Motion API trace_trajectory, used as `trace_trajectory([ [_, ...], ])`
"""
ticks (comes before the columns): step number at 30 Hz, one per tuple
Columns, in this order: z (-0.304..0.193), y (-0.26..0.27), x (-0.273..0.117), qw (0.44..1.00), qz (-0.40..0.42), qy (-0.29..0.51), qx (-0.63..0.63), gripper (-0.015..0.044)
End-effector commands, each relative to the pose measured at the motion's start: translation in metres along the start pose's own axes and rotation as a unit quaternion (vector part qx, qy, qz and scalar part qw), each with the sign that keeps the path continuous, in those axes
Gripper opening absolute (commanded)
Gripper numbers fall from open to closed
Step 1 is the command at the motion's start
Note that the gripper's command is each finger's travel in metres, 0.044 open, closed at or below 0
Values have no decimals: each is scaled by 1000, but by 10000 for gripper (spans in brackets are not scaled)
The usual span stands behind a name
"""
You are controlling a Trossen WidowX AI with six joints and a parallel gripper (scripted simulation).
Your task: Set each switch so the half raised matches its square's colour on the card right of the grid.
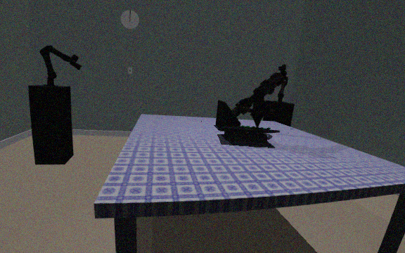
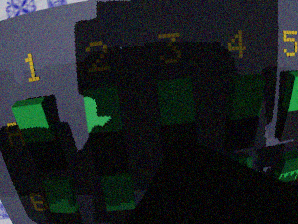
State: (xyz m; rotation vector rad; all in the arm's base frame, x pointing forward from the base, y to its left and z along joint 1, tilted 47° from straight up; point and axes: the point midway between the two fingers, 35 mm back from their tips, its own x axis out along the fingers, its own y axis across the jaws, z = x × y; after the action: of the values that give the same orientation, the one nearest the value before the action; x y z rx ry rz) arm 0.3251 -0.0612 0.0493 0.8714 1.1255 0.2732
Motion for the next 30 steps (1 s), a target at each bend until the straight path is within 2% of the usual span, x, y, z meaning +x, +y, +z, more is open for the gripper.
trace_trajectory([
  [1, 0, 0, 1, 1000, 0, -1, 1, 0],
  [30, 0, 0, 5, 1000, 0, -1, 1, 0],
])
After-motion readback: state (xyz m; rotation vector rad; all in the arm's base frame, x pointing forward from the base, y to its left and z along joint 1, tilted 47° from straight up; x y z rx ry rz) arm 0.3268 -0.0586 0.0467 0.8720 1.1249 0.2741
